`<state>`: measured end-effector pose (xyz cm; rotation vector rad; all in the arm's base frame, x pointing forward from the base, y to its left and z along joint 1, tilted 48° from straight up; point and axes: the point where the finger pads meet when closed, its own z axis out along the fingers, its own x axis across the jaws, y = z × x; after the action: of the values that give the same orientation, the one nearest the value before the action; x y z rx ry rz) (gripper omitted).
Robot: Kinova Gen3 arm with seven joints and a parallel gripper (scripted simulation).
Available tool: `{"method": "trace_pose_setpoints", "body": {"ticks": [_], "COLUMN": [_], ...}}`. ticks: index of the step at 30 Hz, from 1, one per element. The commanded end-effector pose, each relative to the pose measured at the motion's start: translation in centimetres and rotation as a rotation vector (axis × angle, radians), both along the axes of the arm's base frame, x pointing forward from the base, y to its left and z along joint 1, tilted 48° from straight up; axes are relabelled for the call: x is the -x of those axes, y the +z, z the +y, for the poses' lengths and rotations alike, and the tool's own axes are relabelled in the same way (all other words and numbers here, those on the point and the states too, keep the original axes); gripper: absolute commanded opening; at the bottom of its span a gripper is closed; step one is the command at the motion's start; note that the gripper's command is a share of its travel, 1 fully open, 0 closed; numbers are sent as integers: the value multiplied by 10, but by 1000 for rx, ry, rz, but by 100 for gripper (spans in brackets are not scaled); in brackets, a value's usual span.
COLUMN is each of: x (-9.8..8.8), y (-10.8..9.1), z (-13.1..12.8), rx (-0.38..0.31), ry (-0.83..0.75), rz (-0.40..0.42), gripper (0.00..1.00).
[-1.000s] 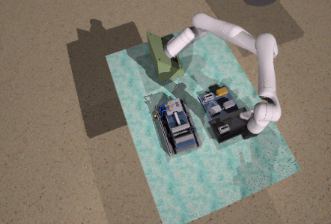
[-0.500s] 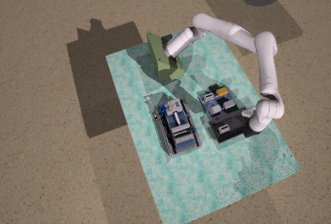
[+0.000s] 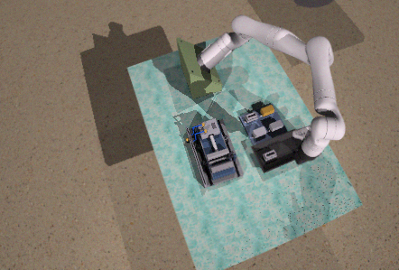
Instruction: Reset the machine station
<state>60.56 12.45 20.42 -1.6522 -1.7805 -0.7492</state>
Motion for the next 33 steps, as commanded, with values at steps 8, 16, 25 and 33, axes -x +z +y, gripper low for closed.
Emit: {"method": "trace_pose_setpoints", "body": {"ticks": [8,16,25,33], "x": [-1,-8,-5,5], "y": [1,-54,-106,-152], "z": [-8,-62,-111,-153], "rx": [5,17,20,17], "ry": [-12,-14,-13,-14], "rz": [6,4,5,5], "gripper": [0,0,0,0]}}
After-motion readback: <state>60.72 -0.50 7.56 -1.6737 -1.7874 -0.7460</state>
